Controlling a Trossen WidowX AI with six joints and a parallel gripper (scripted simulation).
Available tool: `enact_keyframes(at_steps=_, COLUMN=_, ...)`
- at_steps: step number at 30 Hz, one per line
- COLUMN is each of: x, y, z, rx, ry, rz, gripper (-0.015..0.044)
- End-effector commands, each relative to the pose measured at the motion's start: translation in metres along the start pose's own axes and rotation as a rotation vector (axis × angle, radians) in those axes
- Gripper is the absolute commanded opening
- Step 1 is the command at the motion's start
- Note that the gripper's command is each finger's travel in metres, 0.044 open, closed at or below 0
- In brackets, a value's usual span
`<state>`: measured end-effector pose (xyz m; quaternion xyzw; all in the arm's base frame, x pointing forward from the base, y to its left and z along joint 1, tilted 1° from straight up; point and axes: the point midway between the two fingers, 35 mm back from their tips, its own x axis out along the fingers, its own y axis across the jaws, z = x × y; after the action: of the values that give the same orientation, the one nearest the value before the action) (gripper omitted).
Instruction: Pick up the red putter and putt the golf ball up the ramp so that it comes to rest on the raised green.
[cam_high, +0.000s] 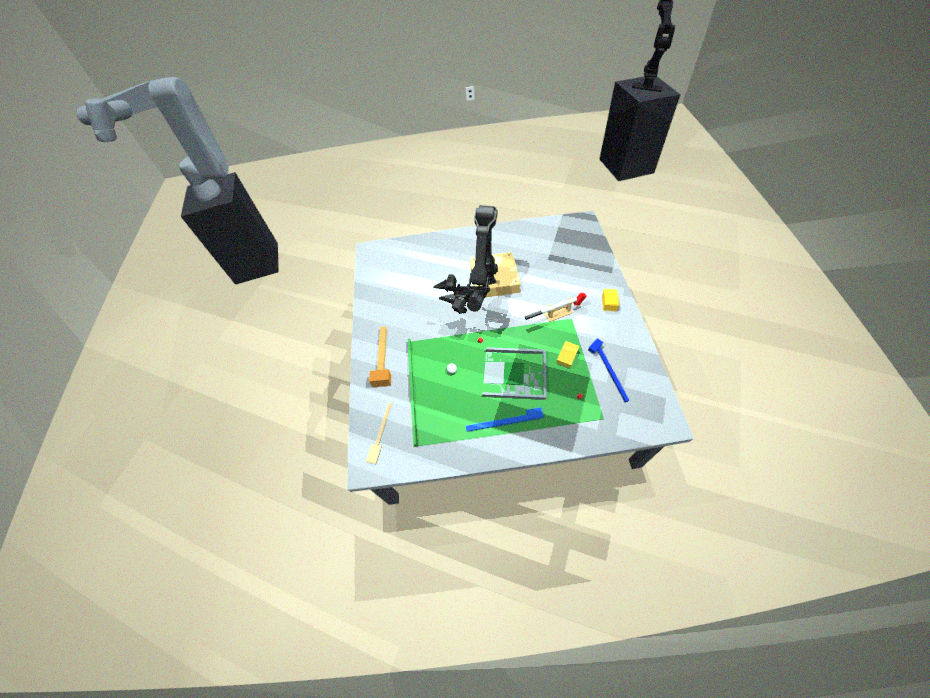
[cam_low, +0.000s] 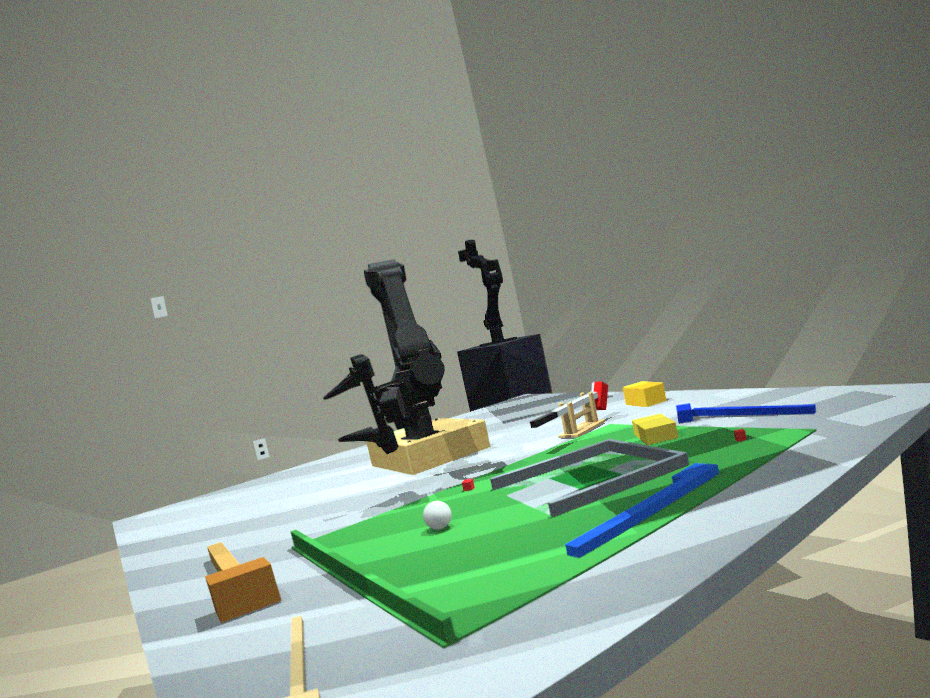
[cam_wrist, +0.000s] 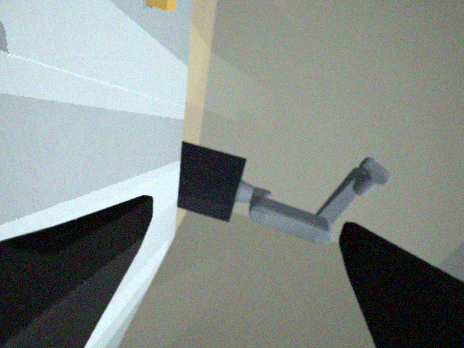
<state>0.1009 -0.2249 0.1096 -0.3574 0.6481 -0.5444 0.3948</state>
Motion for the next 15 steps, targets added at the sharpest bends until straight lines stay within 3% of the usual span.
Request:
enact_keyframes(at_steps=1, x=-0.001, y=0.001, z=0.002, rx=-0.008, ry=-0.009, rz=0.009, gripper=0.0426)
enact_keyframes(at_steps=7, x=-0.044, y=0.03, z=0.058, rx=-0.274, ry=-0.305, rz=0.264, gripper=0.044)
enact_keyframes(at_steps=15, x=-0.15, y=0.069, z=0.095, rx=-0.722, ry=-0.785, rz=0.57, gripper=0.044)
